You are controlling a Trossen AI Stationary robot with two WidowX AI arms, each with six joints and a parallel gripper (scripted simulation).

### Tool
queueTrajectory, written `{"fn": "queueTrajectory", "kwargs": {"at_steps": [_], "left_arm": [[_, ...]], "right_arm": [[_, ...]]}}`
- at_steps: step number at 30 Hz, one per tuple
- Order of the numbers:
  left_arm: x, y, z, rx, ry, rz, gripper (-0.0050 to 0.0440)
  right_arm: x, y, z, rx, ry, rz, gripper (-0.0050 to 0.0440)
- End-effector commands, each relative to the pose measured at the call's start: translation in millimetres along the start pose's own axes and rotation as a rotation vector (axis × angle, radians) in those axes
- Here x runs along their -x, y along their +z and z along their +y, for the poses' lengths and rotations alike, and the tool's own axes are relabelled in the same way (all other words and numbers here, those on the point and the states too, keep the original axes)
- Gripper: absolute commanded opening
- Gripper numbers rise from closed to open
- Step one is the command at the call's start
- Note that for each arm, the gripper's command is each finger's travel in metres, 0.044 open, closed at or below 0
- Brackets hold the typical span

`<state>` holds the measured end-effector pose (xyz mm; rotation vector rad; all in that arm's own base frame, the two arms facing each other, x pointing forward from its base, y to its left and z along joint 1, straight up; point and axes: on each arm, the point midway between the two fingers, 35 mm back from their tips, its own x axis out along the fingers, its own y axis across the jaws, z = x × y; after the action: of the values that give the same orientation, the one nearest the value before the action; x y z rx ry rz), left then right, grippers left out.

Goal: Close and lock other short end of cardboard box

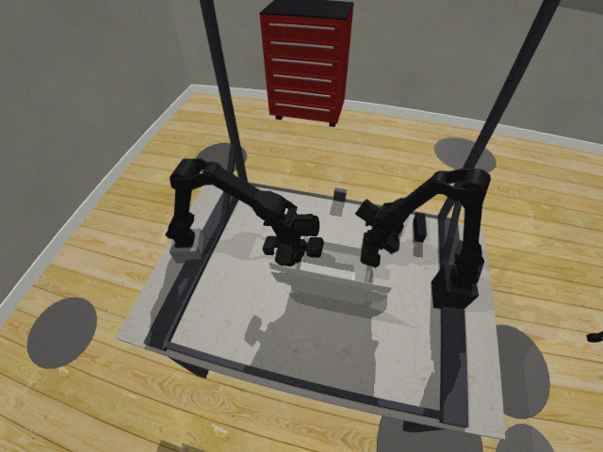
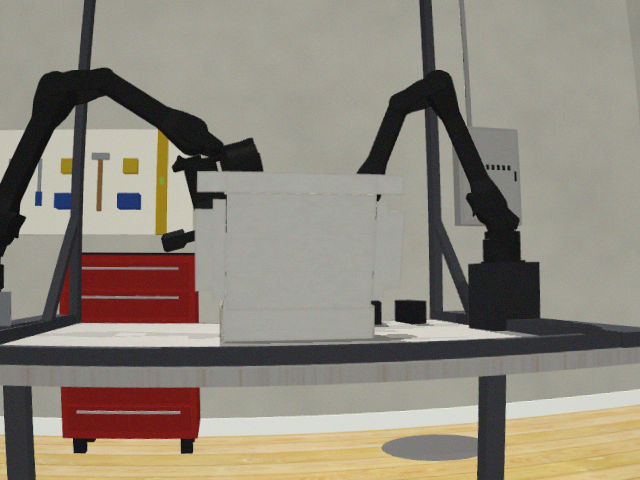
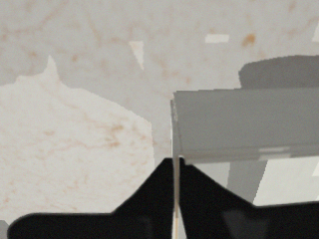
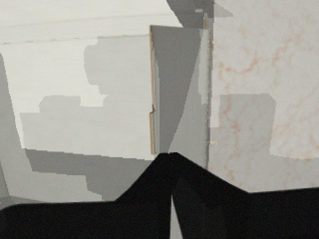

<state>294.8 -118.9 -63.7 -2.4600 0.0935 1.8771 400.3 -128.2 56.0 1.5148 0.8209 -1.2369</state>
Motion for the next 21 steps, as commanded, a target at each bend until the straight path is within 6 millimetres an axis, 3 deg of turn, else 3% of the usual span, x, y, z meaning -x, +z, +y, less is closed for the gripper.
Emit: {"fn": "queueTrajectory", "kwargs": {"at_steps": [1,21], "left_arm": [[4,-6,2,-0.001,0.009,0.018,0.0000],[4,-6,2,-0.001,0.009,0.018,0.0000]], "right_arm": [[-1,0,9,-0.005,0.014,-0.003,0.0000],[-19,0,20,-0.005,0.016,-0.003,0.0000]]}}
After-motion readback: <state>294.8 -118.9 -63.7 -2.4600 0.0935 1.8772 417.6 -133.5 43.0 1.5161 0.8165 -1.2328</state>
